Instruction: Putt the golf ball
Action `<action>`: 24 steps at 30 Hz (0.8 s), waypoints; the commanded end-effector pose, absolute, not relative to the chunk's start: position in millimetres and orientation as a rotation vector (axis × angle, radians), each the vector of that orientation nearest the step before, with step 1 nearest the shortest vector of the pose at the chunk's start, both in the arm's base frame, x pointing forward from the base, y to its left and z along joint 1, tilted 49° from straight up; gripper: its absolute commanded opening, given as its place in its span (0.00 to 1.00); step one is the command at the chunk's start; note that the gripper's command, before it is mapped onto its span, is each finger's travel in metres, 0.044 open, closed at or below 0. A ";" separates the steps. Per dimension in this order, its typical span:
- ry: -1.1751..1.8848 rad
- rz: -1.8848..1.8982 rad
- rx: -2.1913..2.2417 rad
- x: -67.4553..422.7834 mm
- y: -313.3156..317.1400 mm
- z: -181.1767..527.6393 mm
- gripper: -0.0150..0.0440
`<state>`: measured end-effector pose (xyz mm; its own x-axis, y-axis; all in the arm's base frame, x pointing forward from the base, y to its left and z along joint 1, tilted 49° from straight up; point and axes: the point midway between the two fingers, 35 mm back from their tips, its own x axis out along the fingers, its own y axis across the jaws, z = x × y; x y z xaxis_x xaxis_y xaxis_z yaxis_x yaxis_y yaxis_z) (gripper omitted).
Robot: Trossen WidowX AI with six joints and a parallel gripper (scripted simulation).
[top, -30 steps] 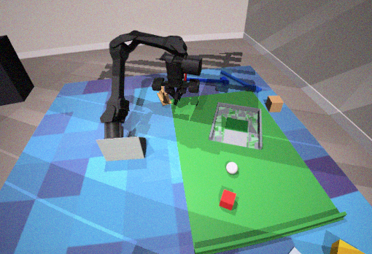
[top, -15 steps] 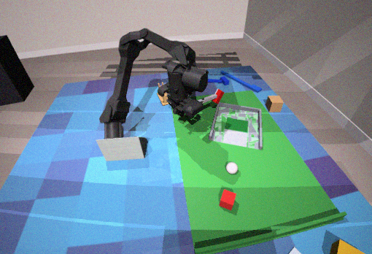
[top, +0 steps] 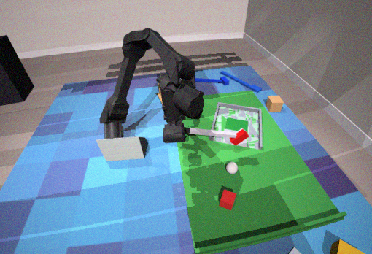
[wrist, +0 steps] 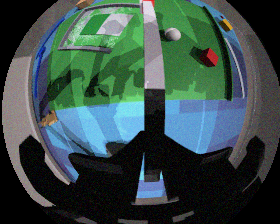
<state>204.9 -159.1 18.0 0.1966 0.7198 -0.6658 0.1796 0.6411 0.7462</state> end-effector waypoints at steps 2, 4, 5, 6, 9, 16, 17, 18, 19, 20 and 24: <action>1.419 0.309 0.998 188.2 -177.1 -5.3 0.25; 1.447 0.250 1.067 180.0 -183.0 -15.3 0.25; 1.458 0.226 1.096 176.5 -185.3 -19.4 0.25; 1.465 0.211 1.113 174.4 -186.6 -21.9 0.25; 1.467 0.206 1.119 173.7 -187.0 -22.7 0.25; 1.467 0.206 1.119 177.8 -173.8 -35.8 0.25; 1.466 0.206 1.119 178.7 -170.3 -38.9 0.25; 1.466 0.207 1.119 179.5 -166.9 -42.0 0.25; 1.466 0.207 1.119 180.3 -163.3 -45.1 0.25; 1.466 0.207 1.119 180.8 -160.4 -47.5 0.25; 1.466 0.207 1.119 181.4 -157.5 -50.0 0.25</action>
<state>179.8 -157.9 -47.7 0.1700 0.7219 -0.6708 0.5006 0.5230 0.6898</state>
